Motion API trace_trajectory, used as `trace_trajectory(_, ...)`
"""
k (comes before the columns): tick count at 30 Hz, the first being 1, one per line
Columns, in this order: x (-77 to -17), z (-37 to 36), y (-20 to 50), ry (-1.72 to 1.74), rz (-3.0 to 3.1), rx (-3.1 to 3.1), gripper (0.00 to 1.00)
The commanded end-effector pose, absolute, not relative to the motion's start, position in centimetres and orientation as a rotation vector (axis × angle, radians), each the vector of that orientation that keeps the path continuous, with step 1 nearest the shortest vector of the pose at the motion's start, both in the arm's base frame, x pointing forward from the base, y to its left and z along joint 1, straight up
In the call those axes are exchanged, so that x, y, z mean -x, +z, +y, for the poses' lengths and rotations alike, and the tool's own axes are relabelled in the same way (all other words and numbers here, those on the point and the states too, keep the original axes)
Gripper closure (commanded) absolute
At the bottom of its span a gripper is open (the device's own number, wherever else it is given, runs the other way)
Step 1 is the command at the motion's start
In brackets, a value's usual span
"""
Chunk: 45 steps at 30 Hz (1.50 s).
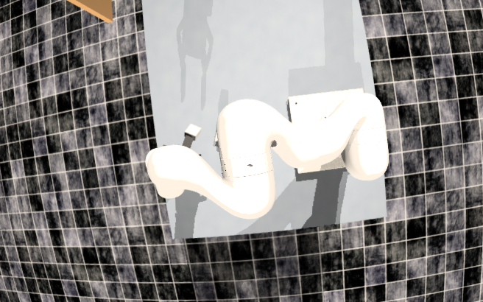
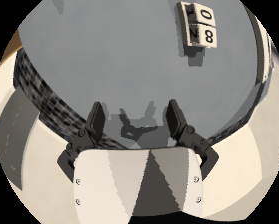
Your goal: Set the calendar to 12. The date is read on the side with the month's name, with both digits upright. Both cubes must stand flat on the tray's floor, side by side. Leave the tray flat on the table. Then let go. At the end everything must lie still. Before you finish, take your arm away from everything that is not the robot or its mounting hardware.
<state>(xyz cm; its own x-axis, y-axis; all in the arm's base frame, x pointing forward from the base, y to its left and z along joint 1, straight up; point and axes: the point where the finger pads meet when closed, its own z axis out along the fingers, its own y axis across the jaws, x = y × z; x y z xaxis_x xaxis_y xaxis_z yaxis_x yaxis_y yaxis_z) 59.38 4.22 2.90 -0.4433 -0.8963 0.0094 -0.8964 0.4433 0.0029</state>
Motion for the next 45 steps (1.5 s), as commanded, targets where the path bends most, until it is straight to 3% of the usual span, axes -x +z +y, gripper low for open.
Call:
trace_trajectory(1, -59.5, 4.2, 3.1, 0.006, -2.662, -1.653, 0.0)
trace_trajectory(45, -56.2, -3.4, 3.2, 0.009, -3.029, -0.81, 0.0)
